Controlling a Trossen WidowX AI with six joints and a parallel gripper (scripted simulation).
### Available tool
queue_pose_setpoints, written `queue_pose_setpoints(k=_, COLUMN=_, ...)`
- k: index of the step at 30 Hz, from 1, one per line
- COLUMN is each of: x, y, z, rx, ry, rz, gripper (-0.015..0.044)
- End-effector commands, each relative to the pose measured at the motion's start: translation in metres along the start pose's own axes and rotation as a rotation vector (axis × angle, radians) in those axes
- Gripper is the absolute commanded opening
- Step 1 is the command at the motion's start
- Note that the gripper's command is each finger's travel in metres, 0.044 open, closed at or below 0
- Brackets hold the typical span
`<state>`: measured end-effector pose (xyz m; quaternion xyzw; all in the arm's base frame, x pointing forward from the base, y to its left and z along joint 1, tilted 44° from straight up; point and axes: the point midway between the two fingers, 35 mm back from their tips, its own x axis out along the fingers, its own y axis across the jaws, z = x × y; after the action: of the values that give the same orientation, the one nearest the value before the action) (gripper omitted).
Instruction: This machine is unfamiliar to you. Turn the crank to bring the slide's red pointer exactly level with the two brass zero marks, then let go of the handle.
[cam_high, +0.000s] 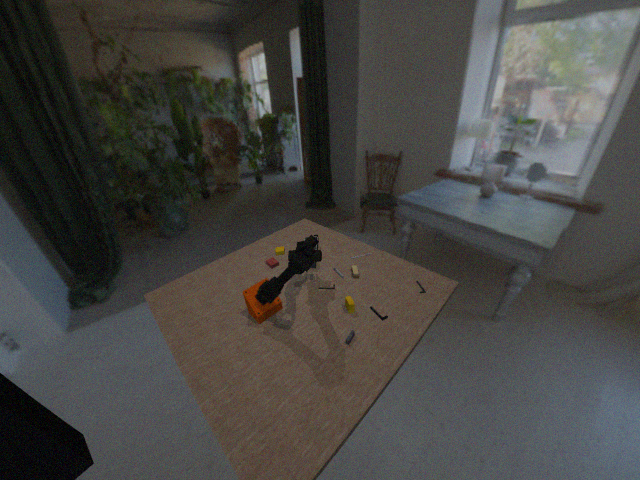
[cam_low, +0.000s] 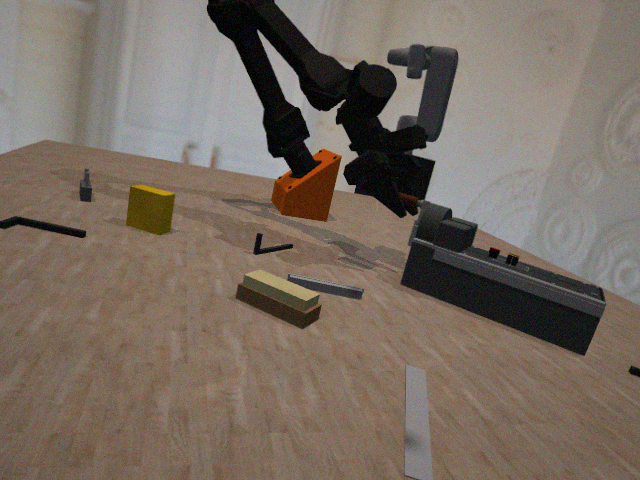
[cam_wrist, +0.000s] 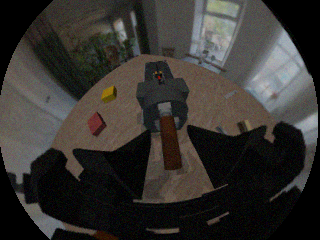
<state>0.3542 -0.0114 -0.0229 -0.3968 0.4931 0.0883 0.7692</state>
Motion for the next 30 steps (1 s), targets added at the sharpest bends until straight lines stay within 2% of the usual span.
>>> queue_pose_setpoints(k=1, x=0.001, y=0.003, z=-0.002, rx=-0.006, ry=0.002, rz=0.008, gripper=0.0151)
queue_pose_setpoints(k=7, x=0.001, y=0.003, z=-0.002, rx=-0.006, ry=0.002, rz=0.008, gripper=0.0)
queue_pose_setpoints(k=30, x=0.001, y=0.013, z=-0.001, rx=-0.006, ry=0.002, rz=0.009, gripper=0.0)
